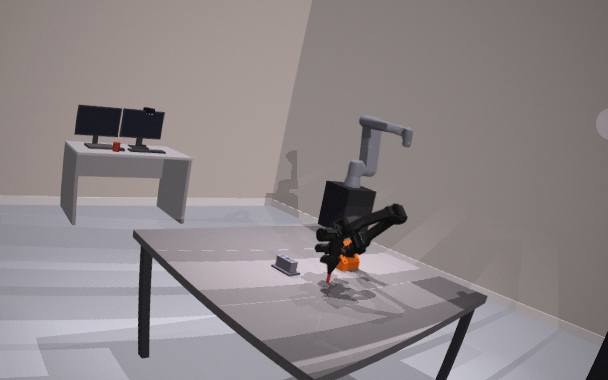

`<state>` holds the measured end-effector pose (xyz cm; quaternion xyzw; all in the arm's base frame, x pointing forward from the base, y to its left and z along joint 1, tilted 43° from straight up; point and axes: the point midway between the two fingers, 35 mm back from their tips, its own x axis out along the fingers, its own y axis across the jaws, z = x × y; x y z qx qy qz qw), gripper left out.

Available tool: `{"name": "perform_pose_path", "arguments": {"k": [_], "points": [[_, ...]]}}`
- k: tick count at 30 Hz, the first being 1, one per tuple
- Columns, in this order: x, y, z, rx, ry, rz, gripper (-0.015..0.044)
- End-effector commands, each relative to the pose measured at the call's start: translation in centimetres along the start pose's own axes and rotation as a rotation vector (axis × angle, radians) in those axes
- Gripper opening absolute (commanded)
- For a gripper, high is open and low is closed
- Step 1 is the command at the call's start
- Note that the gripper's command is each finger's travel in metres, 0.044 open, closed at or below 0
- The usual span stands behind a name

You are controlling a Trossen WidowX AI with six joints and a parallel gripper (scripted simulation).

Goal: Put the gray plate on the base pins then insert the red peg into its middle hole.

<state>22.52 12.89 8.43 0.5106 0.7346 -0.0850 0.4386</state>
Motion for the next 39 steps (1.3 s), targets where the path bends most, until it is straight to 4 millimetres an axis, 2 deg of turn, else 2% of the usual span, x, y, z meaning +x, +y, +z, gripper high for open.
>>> {"name": "perform_pose_path", "arguments": {"k": [1,25,26,39], "points": [[-0.4,0.1,0.0,0.003,0.001,0.002,0.0],[-8.0,0.6,0.5,0.005,-0.006,-0.002,0.0],[-6.9,0.6,0.5,0.008,-0.003,0.0,0.0],[-7.3,1.7,4.0,0.009,-0.011,0.003,0.0]]}}
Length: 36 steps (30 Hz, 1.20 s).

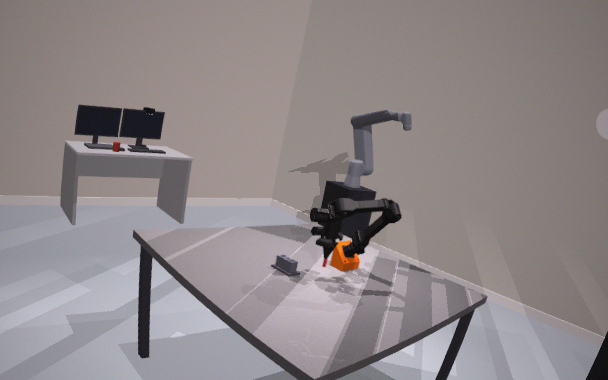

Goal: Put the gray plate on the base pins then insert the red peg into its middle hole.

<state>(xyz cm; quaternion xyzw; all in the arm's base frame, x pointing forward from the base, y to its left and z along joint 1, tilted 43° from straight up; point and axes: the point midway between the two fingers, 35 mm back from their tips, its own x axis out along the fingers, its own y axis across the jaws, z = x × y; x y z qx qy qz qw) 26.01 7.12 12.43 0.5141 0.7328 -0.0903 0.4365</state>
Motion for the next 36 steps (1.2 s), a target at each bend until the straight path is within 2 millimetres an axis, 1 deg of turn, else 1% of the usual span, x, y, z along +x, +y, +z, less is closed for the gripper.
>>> {"name": "perform_pose_path", "arguments": {"k": [1,16,36], "points": [[-0.1,0.3,1.4,-0.004,-0.009,0.002,0.0],[-0.4,1.0,6.0,-0.004,-0.015,0.004,0.0],[-0.6,0.8,12.2,0.0,-0.017,0.002,0.0]]}}
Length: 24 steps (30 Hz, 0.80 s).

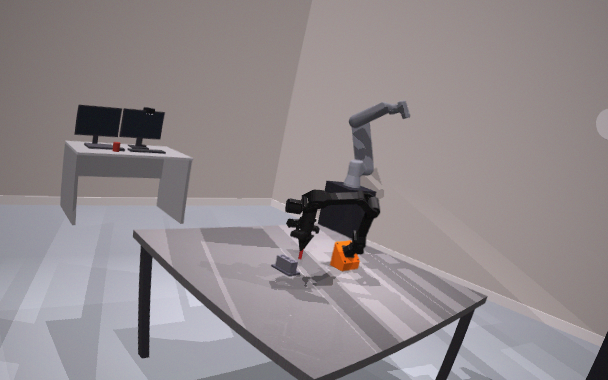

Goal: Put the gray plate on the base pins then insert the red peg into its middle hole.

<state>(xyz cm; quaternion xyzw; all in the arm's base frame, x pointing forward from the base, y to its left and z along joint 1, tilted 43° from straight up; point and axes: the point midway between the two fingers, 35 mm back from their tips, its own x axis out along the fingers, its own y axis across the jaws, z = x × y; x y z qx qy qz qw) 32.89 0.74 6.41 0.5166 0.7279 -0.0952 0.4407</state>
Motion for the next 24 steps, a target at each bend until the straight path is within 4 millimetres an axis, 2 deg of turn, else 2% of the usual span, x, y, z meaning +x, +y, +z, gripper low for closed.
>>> {"name": "perform_pose_path", "arguments": {"k": [1,15,24], "points": [[0.0,-0.1,1.4,-0.007,-0.001,-0.004,0.0],[0.3,-0.9,5.8,-0.021,0.007,-0.006,0.0],[0.4,-0.9,6.0,-0.021,0.008,-0.006,0.0]]}}
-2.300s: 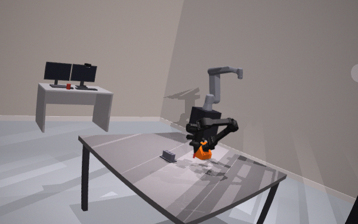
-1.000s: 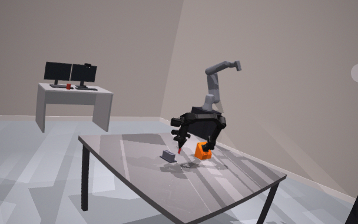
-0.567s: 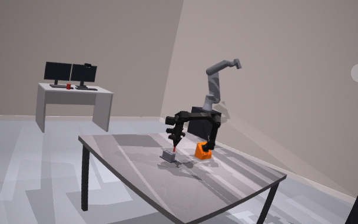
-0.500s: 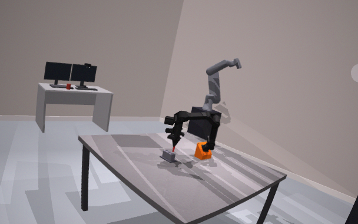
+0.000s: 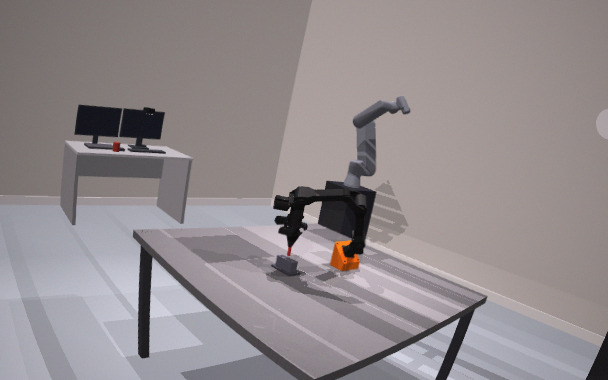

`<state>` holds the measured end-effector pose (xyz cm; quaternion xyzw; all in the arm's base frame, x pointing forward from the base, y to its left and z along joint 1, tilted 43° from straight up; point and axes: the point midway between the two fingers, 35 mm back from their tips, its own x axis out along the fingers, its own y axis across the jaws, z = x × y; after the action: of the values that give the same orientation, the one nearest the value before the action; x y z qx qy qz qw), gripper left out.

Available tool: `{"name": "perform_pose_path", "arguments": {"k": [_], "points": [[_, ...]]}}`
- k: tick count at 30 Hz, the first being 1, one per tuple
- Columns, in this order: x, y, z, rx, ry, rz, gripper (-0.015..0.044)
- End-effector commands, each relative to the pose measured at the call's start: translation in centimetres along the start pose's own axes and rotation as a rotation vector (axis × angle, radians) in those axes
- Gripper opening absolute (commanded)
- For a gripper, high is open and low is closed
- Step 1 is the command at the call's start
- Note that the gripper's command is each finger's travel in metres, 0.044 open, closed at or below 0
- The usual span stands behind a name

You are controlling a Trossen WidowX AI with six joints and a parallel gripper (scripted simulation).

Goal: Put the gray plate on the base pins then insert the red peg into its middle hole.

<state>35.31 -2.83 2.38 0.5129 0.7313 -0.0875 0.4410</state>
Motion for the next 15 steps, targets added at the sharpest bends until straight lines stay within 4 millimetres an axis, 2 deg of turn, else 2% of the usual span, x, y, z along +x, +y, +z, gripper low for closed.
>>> {"name": "perform_pose_path", "arguments": {"k": [1,15], "points": [[-0.04,-0.06,0.14,-0.006,-0.002,-0.004,0.0],[-0.04,0.05,0.15,-0.006,-0.002,-0.004,0.0]]}}
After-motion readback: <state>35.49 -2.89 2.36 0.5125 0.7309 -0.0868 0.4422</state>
